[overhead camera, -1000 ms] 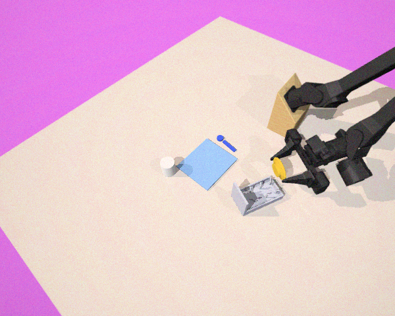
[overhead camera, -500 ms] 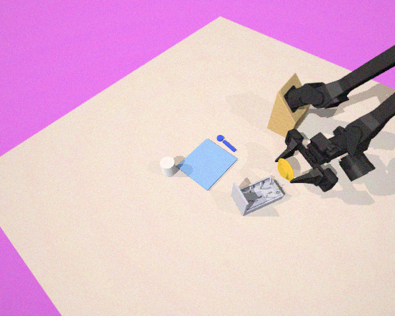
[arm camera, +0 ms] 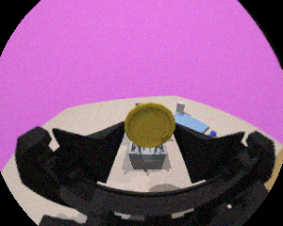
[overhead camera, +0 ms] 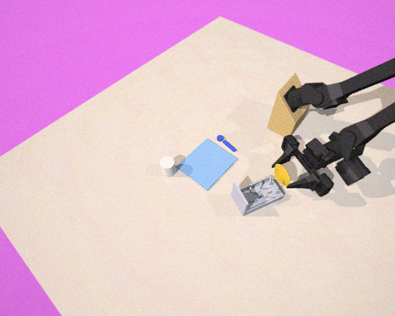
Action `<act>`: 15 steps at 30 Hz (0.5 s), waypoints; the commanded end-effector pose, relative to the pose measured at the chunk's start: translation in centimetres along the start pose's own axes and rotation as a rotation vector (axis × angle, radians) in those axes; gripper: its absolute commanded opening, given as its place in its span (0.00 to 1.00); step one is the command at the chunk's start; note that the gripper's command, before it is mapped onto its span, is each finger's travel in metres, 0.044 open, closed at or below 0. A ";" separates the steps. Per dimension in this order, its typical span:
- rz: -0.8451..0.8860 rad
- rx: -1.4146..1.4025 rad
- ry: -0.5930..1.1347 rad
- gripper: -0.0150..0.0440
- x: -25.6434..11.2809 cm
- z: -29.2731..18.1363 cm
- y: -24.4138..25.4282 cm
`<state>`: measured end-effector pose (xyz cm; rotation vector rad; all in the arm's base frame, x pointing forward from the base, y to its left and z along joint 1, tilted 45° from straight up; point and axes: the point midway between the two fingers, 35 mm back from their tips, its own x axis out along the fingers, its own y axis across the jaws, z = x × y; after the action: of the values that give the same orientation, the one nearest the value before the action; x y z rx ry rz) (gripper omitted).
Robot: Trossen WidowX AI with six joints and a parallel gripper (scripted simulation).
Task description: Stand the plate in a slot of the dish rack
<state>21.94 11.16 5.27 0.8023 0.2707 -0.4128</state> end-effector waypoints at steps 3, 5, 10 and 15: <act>-0.002 -0.003 0.001 0.25 1.0 -1.0 -0.1; -0.002 -0.002 0.001 0.25 1.1 -1.1 -0.1; 0.000 0.003 0.001 0.25 1.9 -1.1 -0.1; 0.002 0.005 0.000 0.25 2.2 -1.0 0.0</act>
<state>23.65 11.51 4.04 0.8192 0.2648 -0.4109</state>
